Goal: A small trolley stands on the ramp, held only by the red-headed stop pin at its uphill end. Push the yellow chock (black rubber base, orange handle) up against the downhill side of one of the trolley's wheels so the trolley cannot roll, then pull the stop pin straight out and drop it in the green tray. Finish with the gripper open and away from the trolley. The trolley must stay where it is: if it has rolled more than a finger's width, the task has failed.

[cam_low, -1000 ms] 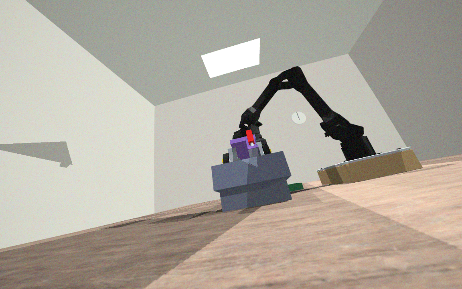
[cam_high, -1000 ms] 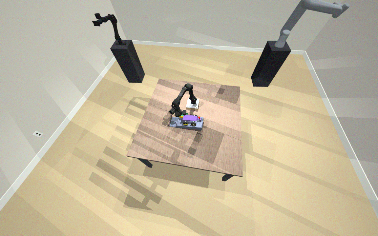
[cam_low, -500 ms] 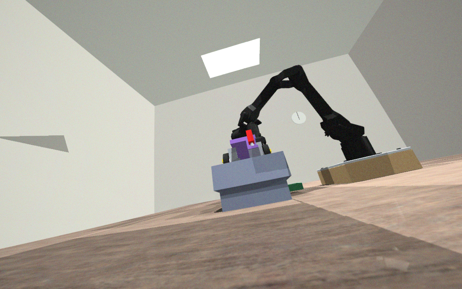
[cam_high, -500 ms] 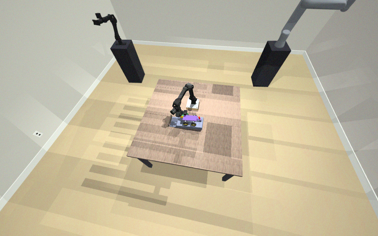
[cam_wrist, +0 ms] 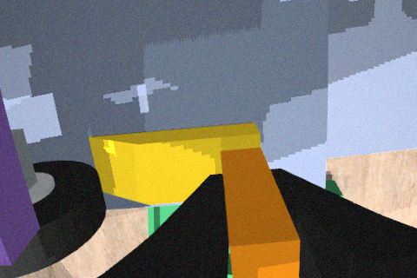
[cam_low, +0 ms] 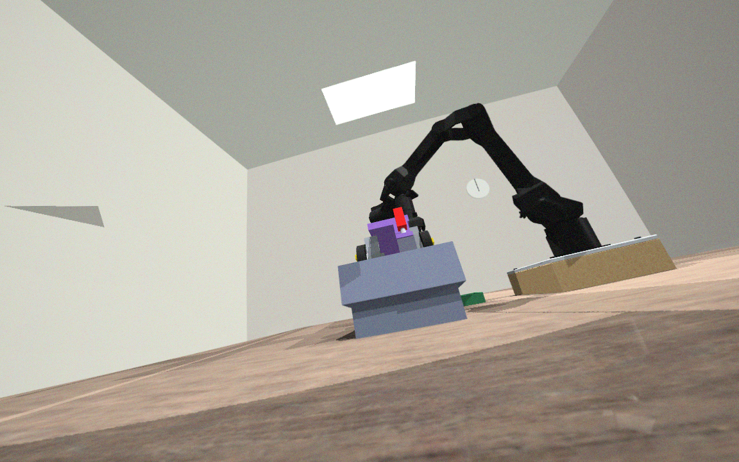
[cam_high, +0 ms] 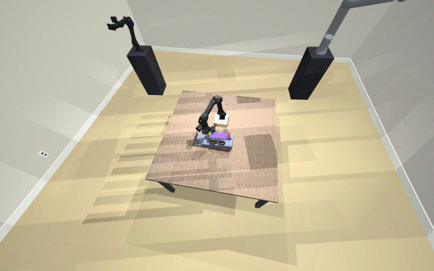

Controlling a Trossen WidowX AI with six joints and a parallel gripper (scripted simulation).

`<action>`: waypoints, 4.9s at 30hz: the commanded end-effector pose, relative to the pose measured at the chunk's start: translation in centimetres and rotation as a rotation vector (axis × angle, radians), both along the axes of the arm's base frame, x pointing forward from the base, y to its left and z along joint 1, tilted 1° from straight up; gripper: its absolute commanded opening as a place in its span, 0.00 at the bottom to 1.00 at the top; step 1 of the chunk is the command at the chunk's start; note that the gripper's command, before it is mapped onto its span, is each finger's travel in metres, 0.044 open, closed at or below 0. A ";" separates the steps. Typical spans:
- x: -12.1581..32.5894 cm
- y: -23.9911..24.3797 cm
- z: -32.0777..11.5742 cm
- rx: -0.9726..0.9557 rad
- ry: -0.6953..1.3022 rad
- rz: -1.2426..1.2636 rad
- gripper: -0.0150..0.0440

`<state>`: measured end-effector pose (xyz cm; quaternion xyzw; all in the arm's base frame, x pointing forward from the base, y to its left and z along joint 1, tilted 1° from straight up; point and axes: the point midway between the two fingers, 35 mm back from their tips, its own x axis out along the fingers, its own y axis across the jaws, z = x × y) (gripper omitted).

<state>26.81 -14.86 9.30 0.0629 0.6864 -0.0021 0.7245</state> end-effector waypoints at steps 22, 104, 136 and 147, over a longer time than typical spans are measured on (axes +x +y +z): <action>-0.3 -0.4 4.0 0.010 0.004 -0.003 0.58; 4.5 21.8 8.5 0.270 0.287 -1.537 0.58; 4.9 22.7 5.9 0.271 0.288 -1.537 0.58; 5.1 23.2 4.6 0.271 0.288 -1.537 0.58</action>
